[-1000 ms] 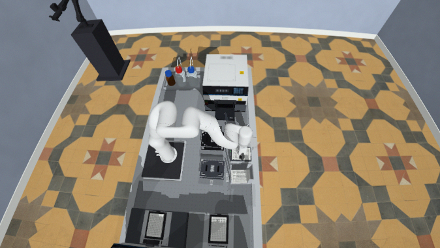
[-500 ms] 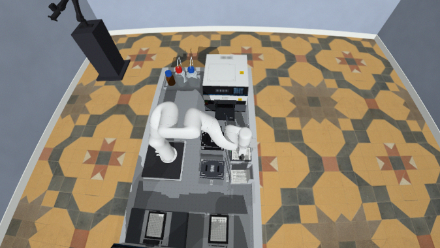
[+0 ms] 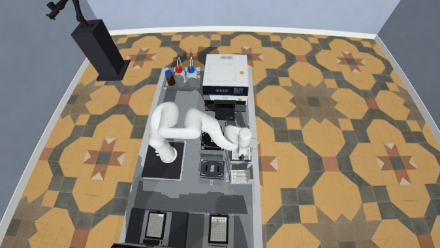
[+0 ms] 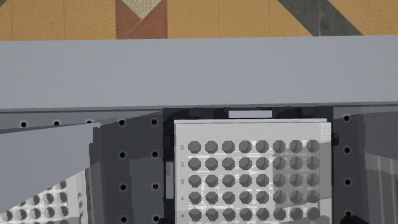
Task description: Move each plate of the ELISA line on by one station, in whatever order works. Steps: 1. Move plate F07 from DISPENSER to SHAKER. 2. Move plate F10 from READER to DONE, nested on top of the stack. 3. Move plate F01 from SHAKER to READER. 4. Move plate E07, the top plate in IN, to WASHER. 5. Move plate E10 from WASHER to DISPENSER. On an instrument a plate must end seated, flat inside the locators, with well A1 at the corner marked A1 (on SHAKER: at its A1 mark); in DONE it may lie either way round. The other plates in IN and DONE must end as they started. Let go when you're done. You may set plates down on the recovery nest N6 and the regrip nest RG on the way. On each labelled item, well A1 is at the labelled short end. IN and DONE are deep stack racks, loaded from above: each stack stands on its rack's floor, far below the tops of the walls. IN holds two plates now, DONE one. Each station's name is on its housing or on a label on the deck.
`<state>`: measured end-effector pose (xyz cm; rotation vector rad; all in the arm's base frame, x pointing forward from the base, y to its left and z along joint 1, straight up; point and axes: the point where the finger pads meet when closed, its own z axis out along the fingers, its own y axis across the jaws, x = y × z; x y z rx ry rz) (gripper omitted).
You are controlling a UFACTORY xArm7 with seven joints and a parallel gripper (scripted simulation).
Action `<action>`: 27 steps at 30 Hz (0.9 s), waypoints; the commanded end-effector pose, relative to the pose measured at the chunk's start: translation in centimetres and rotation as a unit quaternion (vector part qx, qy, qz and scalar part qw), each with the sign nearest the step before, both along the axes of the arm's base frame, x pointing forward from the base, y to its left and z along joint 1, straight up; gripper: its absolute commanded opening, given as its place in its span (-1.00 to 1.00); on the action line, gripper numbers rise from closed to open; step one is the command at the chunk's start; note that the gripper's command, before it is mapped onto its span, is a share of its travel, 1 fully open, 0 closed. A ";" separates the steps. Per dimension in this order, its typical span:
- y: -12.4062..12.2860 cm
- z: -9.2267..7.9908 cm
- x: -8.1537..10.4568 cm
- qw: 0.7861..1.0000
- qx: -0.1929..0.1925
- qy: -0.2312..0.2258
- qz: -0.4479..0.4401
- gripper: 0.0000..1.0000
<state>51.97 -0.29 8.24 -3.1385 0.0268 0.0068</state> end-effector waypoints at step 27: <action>0.0 -0.5 0.1 1.000 0.000 -0.002 0.000 1.00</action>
